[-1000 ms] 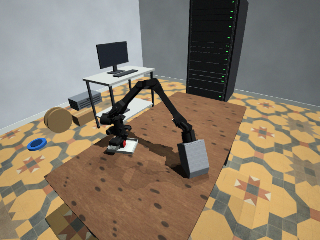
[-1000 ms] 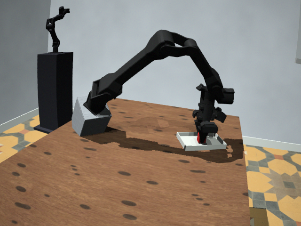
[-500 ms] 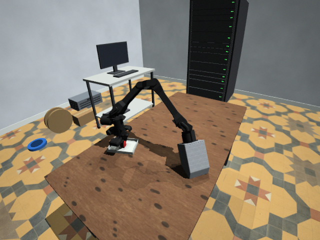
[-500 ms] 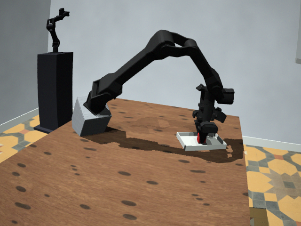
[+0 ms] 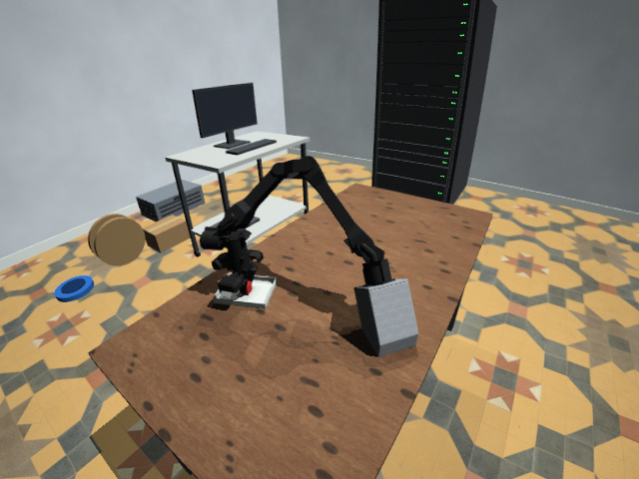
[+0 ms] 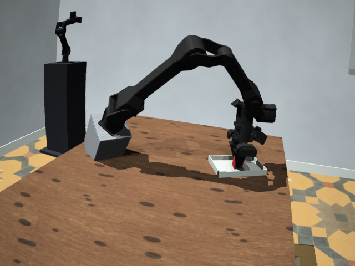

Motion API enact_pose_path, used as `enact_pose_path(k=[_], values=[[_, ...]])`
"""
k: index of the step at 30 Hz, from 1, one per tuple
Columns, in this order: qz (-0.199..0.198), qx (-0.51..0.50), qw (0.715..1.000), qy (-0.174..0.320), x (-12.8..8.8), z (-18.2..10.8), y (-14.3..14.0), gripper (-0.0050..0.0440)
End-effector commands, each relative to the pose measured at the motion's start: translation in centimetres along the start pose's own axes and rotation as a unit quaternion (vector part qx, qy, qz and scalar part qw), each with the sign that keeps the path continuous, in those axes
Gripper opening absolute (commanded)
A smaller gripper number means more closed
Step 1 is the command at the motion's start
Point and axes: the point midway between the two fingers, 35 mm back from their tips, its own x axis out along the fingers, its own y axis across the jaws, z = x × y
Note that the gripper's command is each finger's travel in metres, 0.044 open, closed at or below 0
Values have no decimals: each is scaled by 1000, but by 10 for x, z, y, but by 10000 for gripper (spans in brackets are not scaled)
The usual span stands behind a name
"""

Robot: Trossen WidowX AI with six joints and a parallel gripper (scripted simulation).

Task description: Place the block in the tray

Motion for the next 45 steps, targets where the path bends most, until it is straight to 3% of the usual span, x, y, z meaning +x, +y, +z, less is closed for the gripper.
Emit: enact_pose_path(k=[1,12,13,45], values=[[4,3,1000,-8,-5,4,-2,0],[4,3,1000,-8,-5,4,-2,0],[4,3,1000,-8,-5,4,-2,232],[4,3,1000,-8,-5,4,-2,232]])
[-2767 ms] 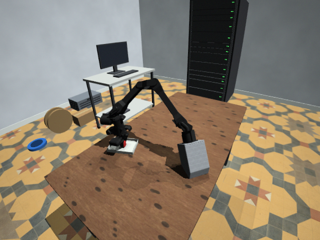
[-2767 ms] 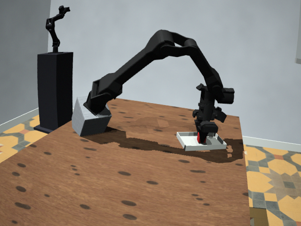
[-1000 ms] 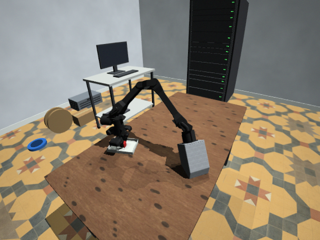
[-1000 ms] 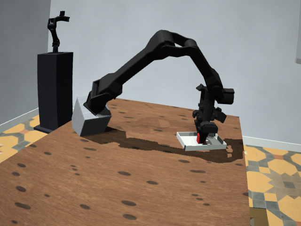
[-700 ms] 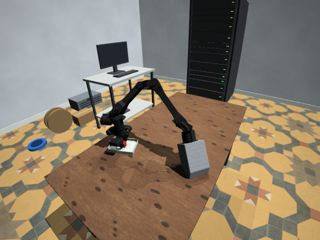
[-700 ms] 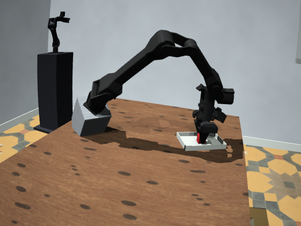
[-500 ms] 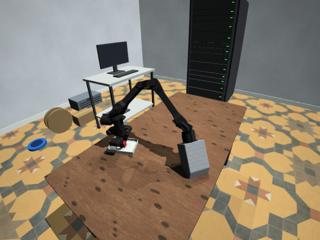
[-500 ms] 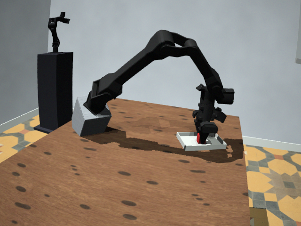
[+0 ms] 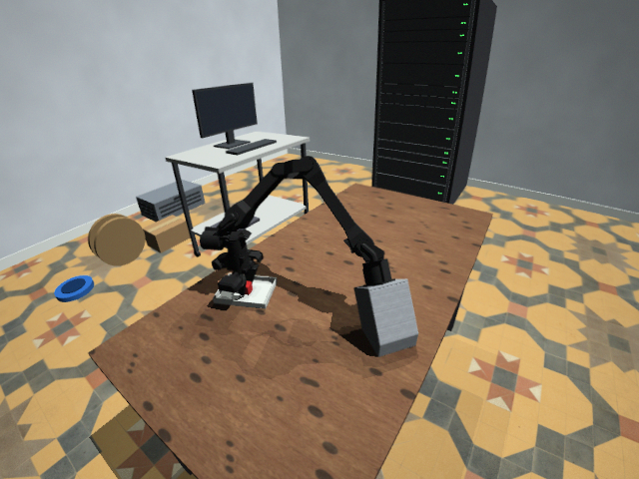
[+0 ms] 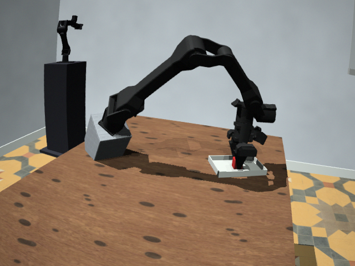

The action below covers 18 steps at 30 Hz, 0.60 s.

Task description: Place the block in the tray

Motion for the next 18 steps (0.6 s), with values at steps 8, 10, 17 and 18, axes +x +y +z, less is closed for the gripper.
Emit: enact_pose_path(k=[8,10,17,18], values=[[4,3,1000,-8,-6,4,-2,232],[4,3,1000,-8,-8,4,-2,232],[4,3,1000,-8,-23,3,-2,232],[4,3,1000,-8,-26,3,-2,232]])
